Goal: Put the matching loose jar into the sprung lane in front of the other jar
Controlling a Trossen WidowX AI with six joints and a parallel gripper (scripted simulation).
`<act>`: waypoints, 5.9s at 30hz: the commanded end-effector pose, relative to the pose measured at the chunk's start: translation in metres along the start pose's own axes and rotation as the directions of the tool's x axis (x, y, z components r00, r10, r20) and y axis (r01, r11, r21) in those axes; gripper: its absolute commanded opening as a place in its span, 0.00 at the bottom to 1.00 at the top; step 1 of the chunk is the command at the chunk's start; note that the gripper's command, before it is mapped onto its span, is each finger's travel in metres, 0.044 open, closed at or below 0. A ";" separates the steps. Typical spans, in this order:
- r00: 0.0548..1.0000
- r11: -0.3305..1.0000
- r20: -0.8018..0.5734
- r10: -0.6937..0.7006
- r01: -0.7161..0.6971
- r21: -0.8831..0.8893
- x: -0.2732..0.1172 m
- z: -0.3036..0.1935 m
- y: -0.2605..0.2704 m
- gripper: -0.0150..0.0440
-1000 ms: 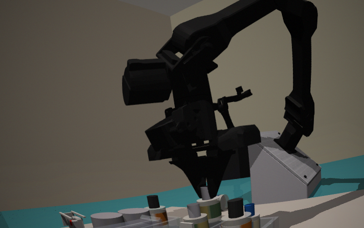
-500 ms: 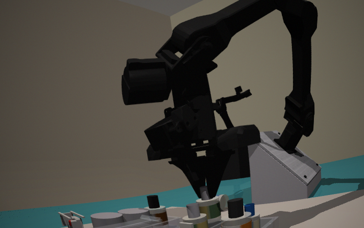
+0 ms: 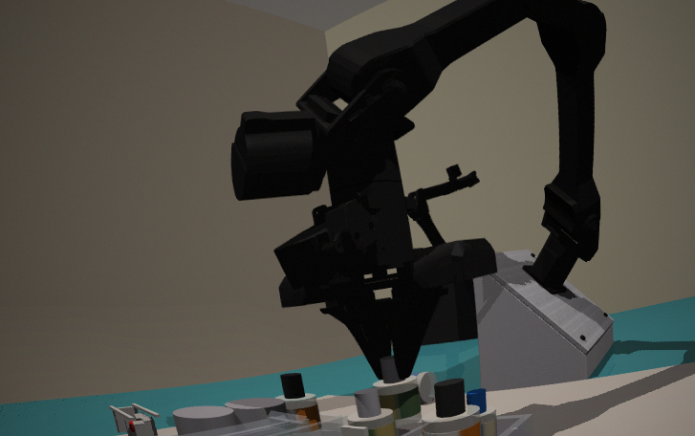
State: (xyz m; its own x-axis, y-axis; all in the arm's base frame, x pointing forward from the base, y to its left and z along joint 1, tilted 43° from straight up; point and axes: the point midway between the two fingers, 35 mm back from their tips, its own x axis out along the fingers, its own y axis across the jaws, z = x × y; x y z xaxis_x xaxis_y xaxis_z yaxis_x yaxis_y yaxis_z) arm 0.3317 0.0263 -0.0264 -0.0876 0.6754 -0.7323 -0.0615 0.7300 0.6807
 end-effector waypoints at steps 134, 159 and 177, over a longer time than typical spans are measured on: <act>1.000 1.000 0.025 0.002 -0.002 -0.013 0.024 0.007 0.004 0.25; 1.000 1.000 0.024 0.002 -0.002 -0.012 0.024 0.003 0.004 0.25; 1.000 1.000 0.024 0.002 -0.002 -0.012 0.025 0.000 0.004 0.25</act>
State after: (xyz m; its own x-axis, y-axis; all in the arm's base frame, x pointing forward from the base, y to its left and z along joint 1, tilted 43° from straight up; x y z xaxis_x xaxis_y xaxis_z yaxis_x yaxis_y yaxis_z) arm 0.3279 0.0446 -0.0428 -0.0727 0.6726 -0.7364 -0.0643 0.7337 0.6764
